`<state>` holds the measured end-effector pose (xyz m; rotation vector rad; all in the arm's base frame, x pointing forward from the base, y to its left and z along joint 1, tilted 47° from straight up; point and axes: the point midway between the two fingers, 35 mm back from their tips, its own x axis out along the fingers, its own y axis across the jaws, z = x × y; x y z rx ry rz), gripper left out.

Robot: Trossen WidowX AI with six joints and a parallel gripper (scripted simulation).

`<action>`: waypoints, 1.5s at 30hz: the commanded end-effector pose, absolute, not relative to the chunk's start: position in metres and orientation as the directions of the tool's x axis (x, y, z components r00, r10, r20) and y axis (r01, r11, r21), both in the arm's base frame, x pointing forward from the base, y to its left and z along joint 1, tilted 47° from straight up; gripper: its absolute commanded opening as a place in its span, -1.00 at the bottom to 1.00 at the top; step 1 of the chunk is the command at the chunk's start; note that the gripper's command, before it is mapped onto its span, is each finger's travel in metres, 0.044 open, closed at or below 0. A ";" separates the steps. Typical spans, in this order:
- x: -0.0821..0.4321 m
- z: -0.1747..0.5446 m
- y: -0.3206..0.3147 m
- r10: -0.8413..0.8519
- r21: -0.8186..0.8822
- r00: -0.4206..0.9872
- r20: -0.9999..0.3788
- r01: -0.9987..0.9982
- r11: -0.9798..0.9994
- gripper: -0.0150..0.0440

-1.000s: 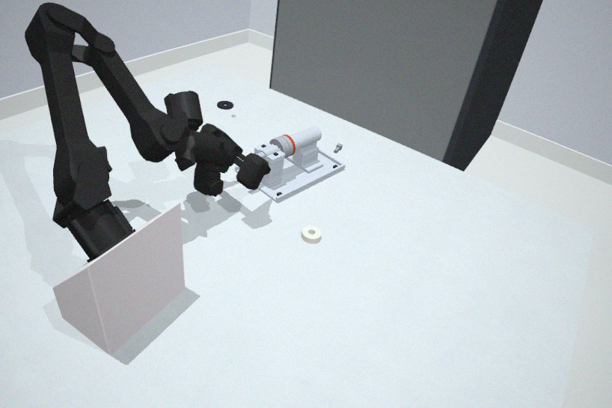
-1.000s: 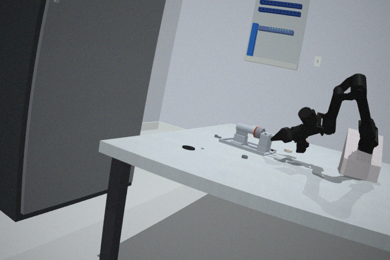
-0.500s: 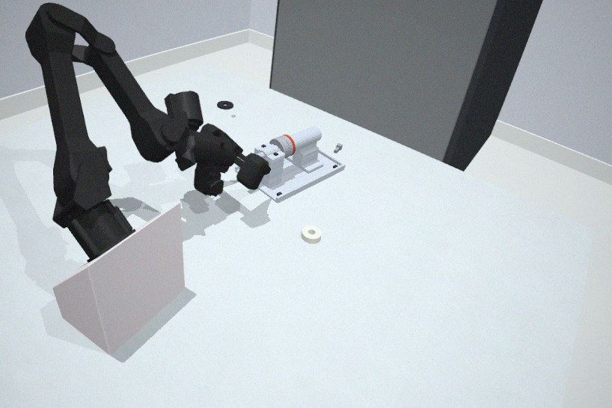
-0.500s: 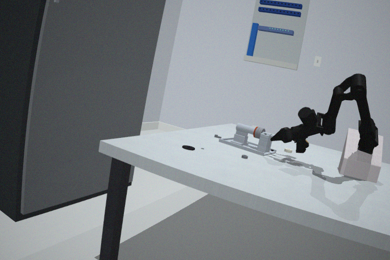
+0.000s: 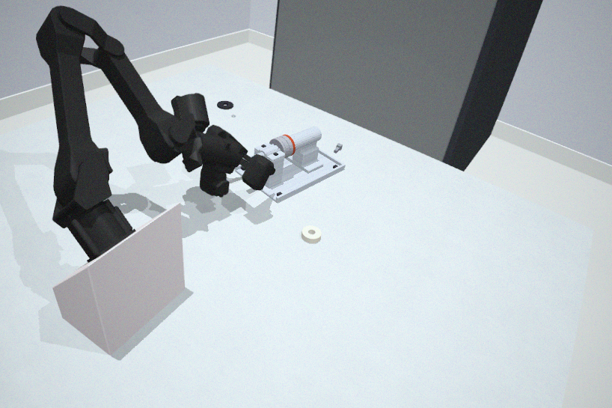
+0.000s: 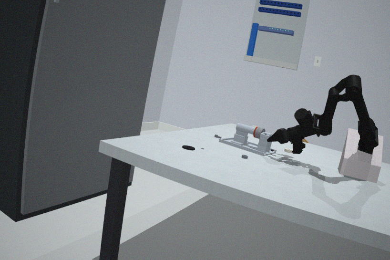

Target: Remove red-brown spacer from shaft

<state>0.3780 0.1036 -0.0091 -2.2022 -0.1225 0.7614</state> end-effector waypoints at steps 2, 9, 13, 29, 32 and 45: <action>0.378 -0.009 0.104 0.320 -0.711 0.815 -0.483 -0.152 -0.686 0.82; 0.378 -0.009 0.104 0.320 -0.711 0.815 -0.483 -0.152 -0.686 0.20; 0.378 -0.009 0.104 0.320 -0.711 0.815 -0.483 -0.152 -0.686 -0.16; 0.373 -0.008 0.104 0.317 -0.714 0.816 -0.483 -0.157 -0.683 -0.49; 0.371 -0.008 0.104 0.317 -0.713 0.816 -0.483 -0.157 -0.683 -0.49; 0.364 -0.007 0.104 0.317 -0.713 0.816 -0.484 -0.157 -0.683 -0.49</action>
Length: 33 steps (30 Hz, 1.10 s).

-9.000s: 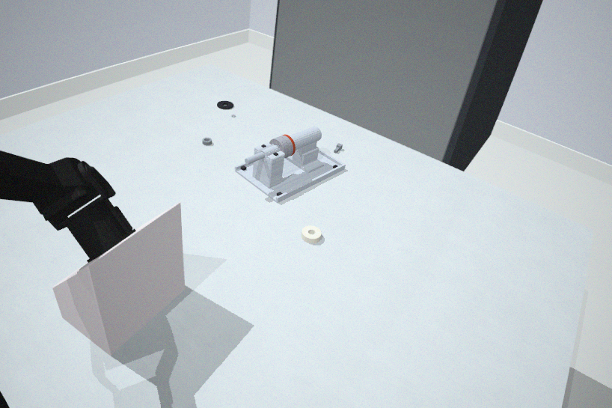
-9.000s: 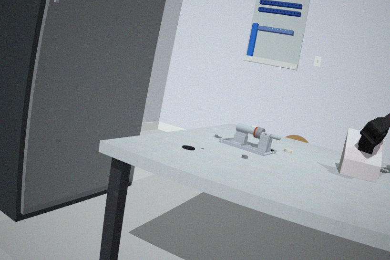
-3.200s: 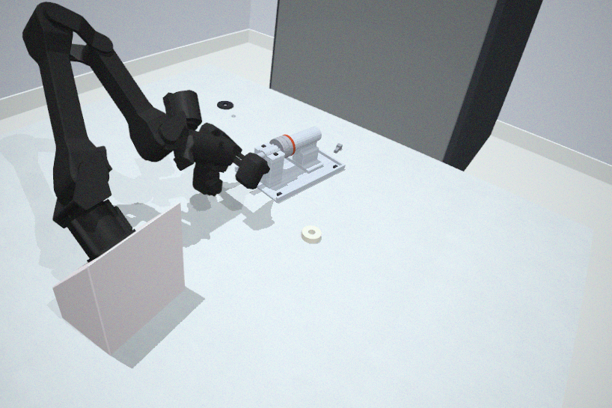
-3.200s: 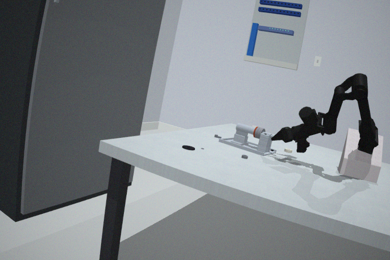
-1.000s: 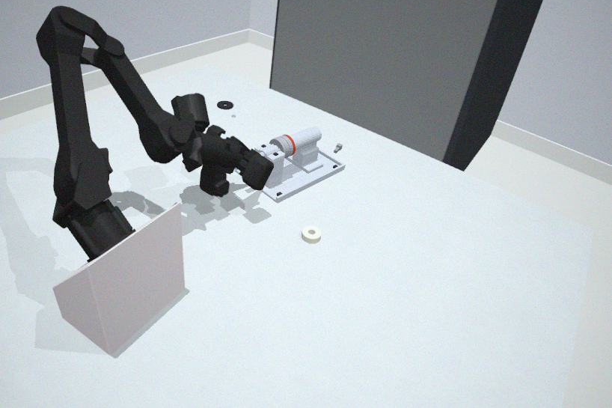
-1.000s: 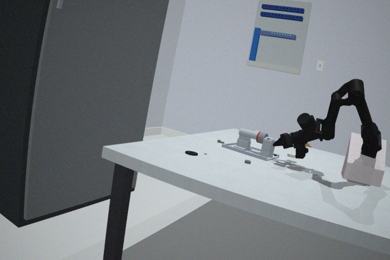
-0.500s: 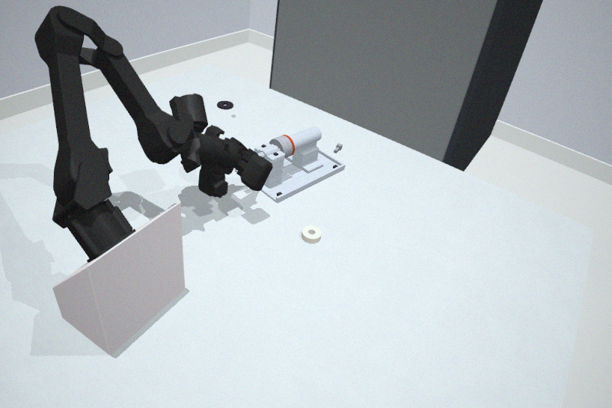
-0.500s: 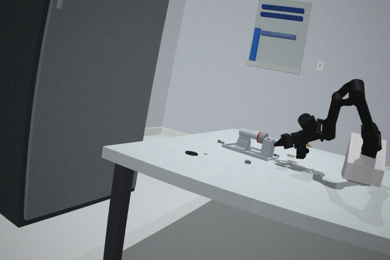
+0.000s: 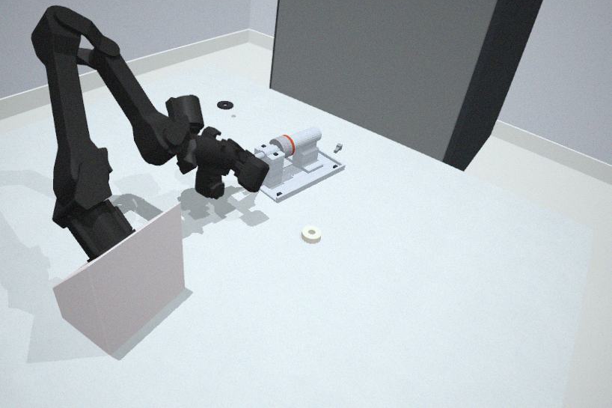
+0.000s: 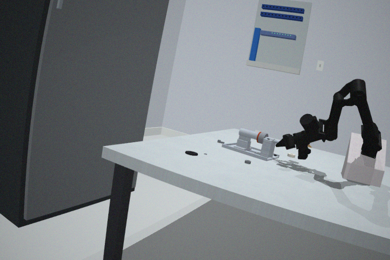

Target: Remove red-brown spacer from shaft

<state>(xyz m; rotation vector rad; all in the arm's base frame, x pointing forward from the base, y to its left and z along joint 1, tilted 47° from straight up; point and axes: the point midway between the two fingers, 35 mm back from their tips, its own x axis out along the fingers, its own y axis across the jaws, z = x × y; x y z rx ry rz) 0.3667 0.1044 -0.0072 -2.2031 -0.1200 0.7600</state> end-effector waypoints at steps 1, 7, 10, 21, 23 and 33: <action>0.364 -0.007 0.104 0.317 -0.713 0.816 -0.484 -0.157 -0.683 -0.49; 0.364 -0.007 0.104 0.317 -0.713 0.816 -0.484 -0.157 -0.683 -0.49; 0.364 -0.007 0.104 0.317 -0.713 0.816 -0.484 -0.157 -0.683 -0.49; 0.363 -0.007 0.104 0.317 -0.713 0.816 -0.484 -0.158 -0.683 -0.49; 0.362 -0.007 0.104 0.317 -0.713 0.816 -0.484 -0.158 -0.683 -0.49; 0.361 -0.007 0.105 0.317 -0.713 0.815 -0.484 -0.158 -0.683 -0.49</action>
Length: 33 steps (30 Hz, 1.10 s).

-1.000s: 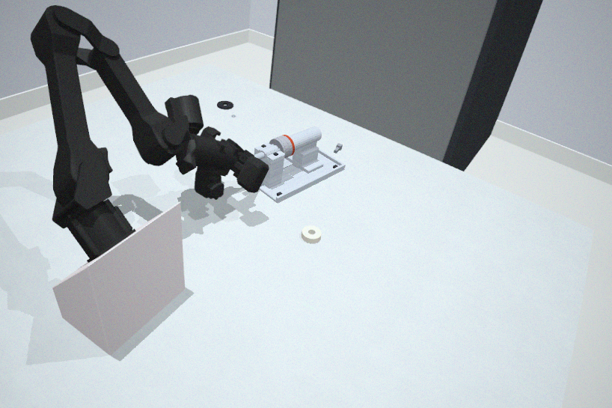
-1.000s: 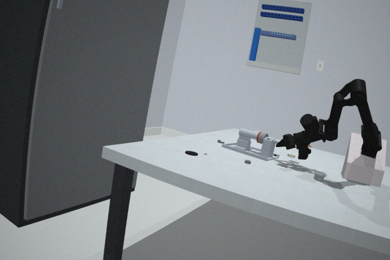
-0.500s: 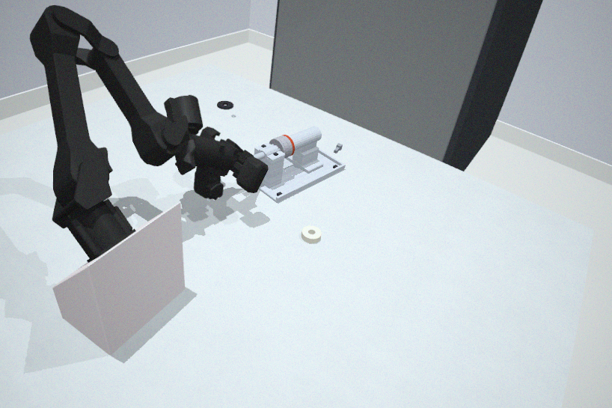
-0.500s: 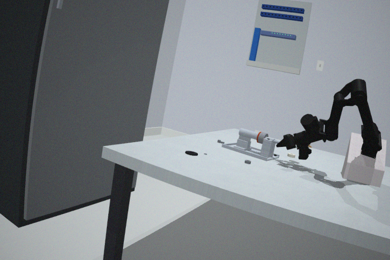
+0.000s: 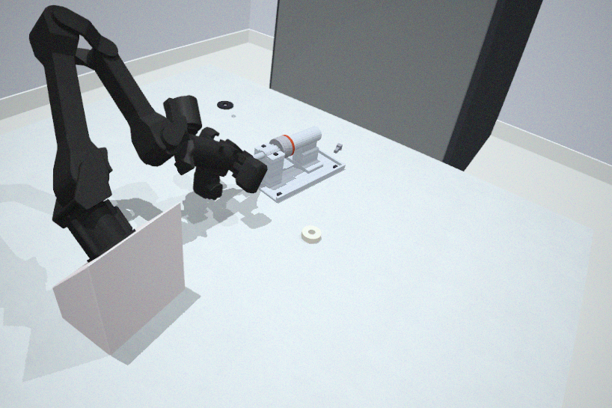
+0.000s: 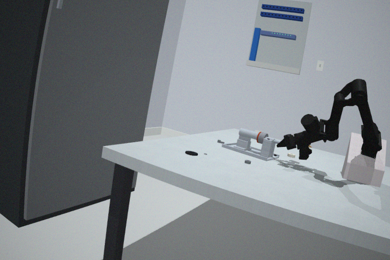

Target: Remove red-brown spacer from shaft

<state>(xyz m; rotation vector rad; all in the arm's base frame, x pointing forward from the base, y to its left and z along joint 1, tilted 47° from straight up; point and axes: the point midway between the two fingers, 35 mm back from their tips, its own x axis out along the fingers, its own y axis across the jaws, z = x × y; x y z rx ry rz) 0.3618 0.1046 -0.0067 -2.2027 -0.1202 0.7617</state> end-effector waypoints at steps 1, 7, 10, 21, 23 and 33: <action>0.361 -0.007 0.105 0.317 -0.713 0.815 -0.484 -0.158 -0.683 -0.49; 0.360 -0.006 0.105 0.317 -0.713 0.815 -0.484 -0.158 -0.683 -0.49; 0.360 -0.006 0.105 0.317 -0.713 0.815 -0.484 -0.158 -0.683 -0.49; 0.359 -0.006 0.105 0.317 -0.713 0.815 -0.484 -0.158 -0.683 -0.49; 0.359 -0.006 0.105 0.317 -0.713 0.815 -0.484 -0.158 -0.683 -0.49; 0.357 -0.006 0.105 0.317 -0.713 0.815 -0.484 -0.158 -0.683 -0.49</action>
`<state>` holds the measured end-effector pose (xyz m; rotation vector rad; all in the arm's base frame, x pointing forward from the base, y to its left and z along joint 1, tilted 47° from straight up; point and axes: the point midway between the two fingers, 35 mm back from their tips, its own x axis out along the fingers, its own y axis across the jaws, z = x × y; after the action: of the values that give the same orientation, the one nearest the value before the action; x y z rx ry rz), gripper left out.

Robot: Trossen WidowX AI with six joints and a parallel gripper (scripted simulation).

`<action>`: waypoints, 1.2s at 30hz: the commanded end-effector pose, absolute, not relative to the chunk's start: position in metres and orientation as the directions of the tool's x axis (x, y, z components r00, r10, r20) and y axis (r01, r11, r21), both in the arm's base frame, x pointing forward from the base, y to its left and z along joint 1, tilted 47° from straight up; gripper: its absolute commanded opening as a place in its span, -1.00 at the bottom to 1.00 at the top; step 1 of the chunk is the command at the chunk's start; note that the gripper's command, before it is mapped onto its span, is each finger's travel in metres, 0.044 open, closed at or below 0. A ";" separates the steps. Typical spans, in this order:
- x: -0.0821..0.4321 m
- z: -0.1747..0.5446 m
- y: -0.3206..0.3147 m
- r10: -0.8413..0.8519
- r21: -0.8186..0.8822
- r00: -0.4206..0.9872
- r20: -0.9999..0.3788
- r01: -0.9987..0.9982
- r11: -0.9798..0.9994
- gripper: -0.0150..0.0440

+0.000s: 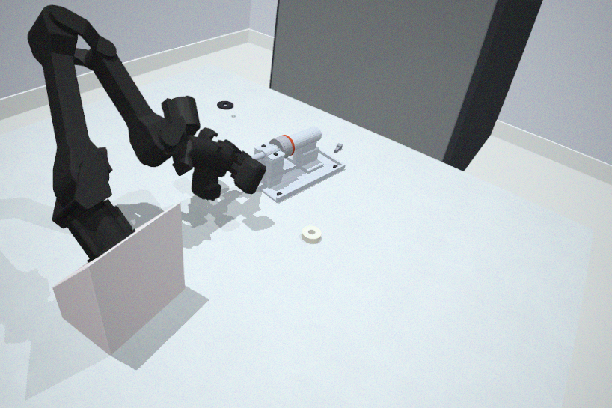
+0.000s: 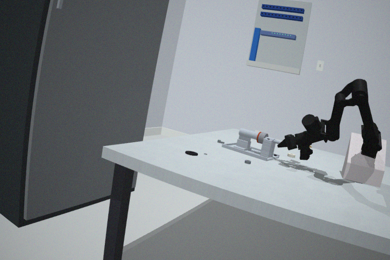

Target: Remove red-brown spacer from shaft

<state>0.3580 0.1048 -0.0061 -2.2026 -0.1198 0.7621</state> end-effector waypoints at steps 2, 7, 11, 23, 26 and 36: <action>0.357 -0.006 0.105 0.317 -0.713 0.815 -0.484 -0.158 -0.683 -0.49; 0.357 -0.006 0.105 0.317 -0.713 0.815 -0.484 -0.158 -0.683 -0.49; 0.356 -0.006 0.105 0.317 -0.713 0.815 -0.484 -0.158 -0.683 -0.49; 0.355 -0.006 0.105 0.317 -0.713 0.815 -0.484 -0.158 -0.683 -0.49; 0.354 -0.006 0.105 0.317 -0.713 0.815 -0.484 -0.158 -0.683 -0.49; 0.353 -0.005 0.105 0.317 -0.713 0.815 -0.484 -0.158 -0.683 -0.49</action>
<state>0.3538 0.1050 -0.0055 -2.2025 -0.1196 0.7624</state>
